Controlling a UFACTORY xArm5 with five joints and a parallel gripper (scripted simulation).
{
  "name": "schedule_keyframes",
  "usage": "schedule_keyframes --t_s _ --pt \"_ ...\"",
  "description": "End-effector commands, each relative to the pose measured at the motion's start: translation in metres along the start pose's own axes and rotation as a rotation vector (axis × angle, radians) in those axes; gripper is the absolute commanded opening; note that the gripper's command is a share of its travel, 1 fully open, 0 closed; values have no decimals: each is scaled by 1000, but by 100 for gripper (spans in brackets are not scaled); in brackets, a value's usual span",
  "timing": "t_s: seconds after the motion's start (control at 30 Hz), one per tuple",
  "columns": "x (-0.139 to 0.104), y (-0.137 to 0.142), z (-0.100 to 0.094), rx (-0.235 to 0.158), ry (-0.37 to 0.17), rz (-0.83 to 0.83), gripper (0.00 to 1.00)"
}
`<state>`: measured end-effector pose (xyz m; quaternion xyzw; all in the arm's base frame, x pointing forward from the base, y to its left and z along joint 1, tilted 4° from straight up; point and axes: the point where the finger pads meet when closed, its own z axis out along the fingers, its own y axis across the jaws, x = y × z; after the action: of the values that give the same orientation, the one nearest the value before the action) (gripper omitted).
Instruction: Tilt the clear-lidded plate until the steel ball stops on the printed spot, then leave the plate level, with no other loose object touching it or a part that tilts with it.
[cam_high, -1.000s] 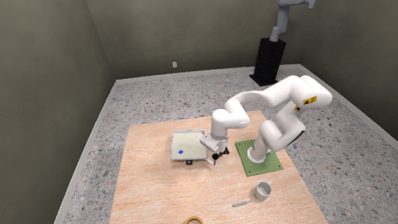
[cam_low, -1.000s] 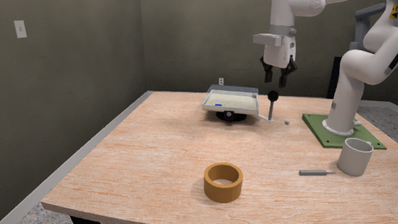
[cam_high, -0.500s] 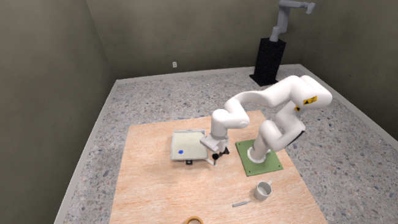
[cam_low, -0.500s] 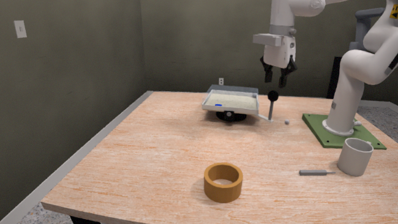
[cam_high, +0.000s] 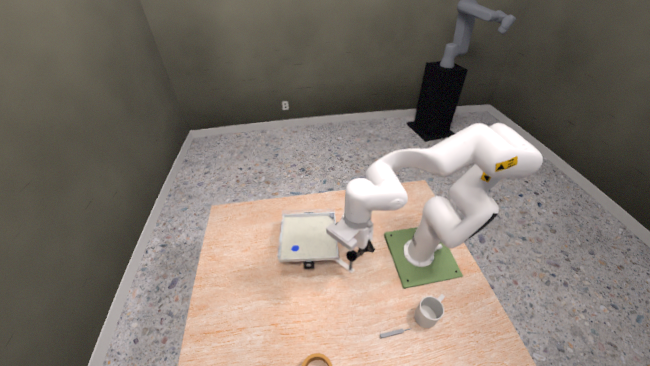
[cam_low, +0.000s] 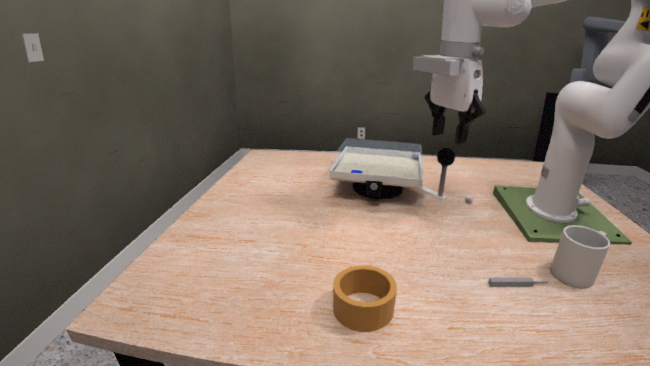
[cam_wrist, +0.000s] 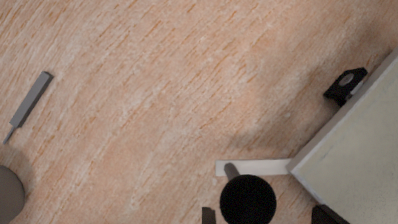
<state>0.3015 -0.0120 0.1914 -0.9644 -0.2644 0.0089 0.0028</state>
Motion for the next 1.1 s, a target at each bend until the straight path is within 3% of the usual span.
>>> schedule_keyframes --t_s 0.0,1.07 --pt "1 1 -1 -2 3 0 62" --pt "2 -1 16 -2 3 0 62"
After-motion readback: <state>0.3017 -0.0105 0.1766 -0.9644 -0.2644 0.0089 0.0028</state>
